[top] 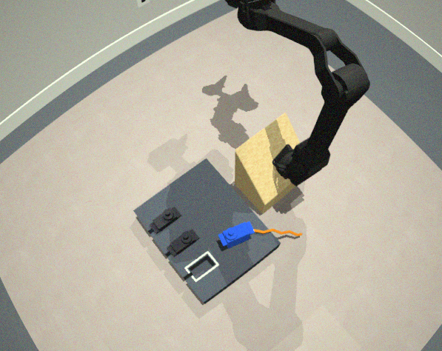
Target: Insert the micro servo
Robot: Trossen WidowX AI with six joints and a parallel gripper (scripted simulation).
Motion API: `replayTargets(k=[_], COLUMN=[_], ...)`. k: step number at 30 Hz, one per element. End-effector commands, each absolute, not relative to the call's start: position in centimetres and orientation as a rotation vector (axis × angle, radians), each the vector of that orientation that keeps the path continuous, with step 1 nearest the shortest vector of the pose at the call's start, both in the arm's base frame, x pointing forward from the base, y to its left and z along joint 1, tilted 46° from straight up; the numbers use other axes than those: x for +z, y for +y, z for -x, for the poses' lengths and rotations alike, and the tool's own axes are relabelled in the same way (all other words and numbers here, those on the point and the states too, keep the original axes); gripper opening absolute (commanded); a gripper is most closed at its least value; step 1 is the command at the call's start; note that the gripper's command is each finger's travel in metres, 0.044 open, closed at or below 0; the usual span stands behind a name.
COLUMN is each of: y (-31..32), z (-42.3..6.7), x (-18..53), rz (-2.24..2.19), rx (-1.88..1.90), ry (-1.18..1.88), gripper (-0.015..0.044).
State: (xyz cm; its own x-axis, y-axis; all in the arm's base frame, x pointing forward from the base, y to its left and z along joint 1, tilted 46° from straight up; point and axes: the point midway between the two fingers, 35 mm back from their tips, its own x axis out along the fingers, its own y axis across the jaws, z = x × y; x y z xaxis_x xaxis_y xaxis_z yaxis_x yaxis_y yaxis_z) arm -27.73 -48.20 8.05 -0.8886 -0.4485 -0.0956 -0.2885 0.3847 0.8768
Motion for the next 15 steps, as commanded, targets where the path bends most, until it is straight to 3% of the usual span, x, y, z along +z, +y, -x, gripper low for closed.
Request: replayTargets(k=[1, 15], y=[-48.2, -51.0], z=[27.7, 21.5], x=[8.0, 6.7], rz=[-0.668, -0.934], rx=[-1.523, -1.816], ry=[-2.476, -2.05], gripper=[0.0426, 0.044])
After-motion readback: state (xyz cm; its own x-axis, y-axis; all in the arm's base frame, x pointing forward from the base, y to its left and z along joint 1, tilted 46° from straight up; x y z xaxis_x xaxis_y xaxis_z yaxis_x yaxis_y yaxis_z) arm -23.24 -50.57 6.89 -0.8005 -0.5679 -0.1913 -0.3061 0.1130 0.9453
